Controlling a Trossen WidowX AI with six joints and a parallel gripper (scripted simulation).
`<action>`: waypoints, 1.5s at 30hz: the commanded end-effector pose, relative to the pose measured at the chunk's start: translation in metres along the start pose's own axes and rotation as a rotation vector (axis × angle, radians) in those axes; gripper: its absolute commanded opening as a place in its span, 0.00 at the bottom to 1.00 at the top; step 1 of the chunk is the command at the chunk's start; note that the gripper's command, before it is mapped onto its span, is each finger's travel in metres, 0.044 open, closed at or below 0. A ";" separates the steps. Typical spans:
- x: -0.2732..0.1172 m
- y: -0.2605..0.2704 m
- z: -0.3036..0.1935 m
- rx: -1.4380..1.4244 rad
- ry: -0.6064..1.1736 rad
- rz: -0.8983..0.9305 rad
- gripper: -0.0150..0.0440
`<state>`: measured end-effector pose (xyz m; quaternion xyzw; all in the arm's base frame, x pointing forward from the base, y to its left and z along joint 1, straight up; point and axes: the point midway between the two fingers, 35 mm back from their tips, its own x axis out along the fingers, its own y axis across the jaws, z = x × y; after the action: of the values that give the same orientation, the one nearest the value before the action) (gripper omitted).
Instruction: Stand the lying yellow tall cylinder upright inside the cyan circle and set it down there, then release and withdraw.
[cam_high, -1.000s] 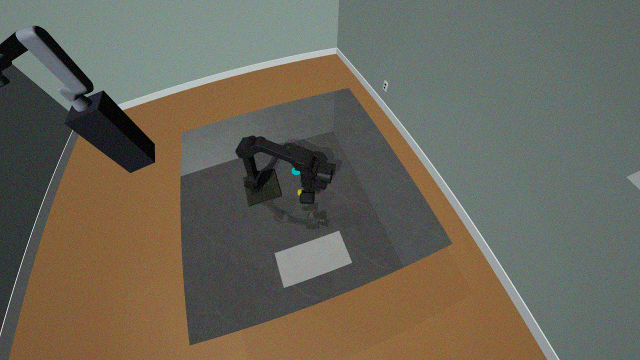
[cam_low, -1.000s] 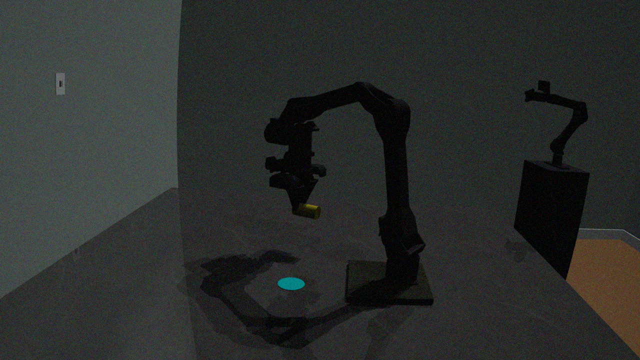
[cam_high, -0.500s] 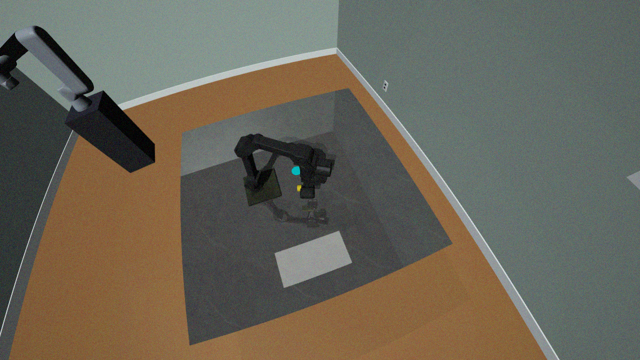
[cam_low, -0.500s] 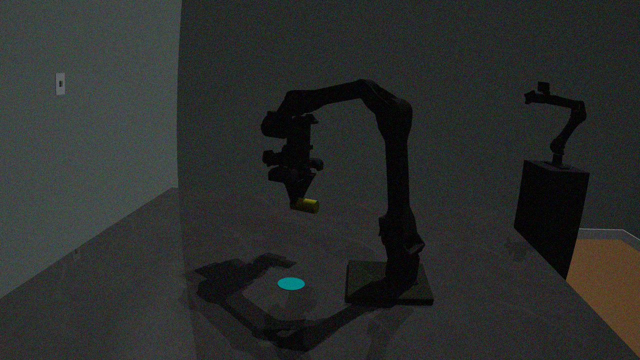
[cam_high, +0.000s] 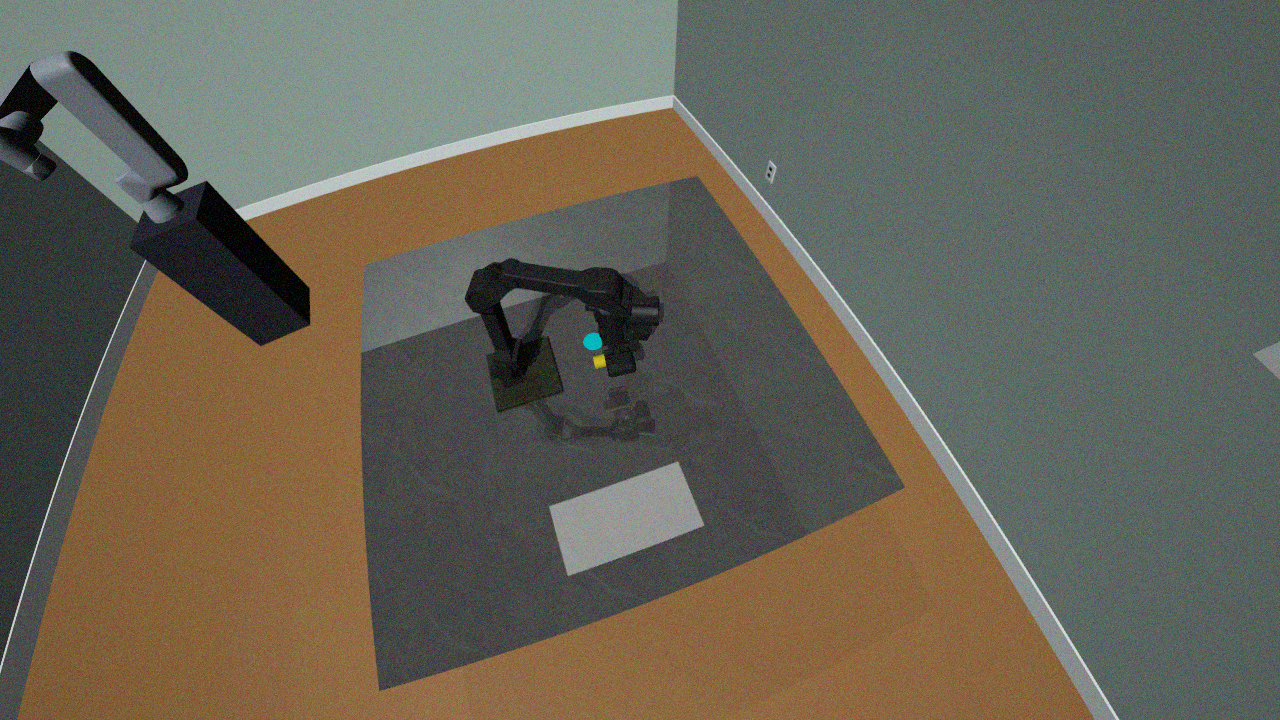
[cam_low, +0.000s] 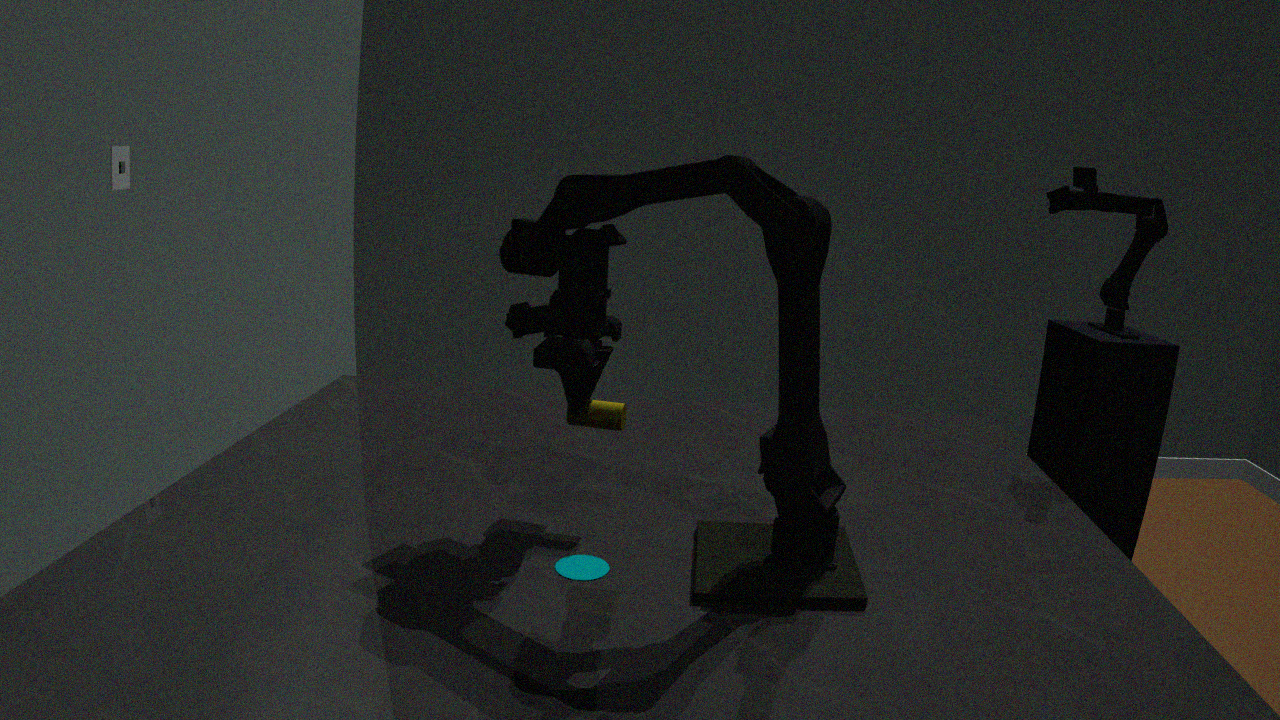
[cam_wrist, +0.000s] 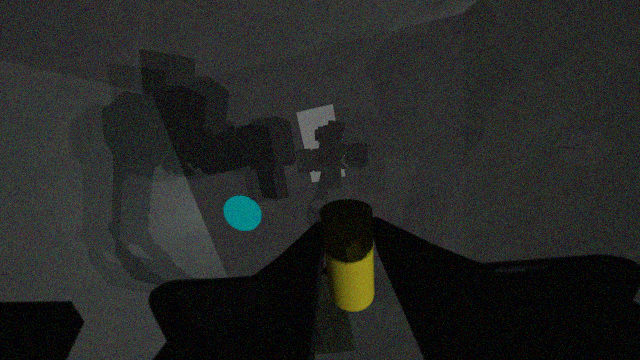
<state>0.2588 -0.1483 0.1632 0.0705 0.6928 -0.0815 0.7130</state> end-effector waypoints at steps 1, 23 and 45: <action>0.000 0.013 -0.002 -0.069 0.008 0.006 0.43; -0.006 0.079 -0.012 -0.431 0.006 0.013 0.43; -0.012 0.136 -0.035 -0.792 0.004 0.019 0.43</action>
<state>0.2574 -0.0163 0.1735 -0.1873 0.6734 0.1789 0.6924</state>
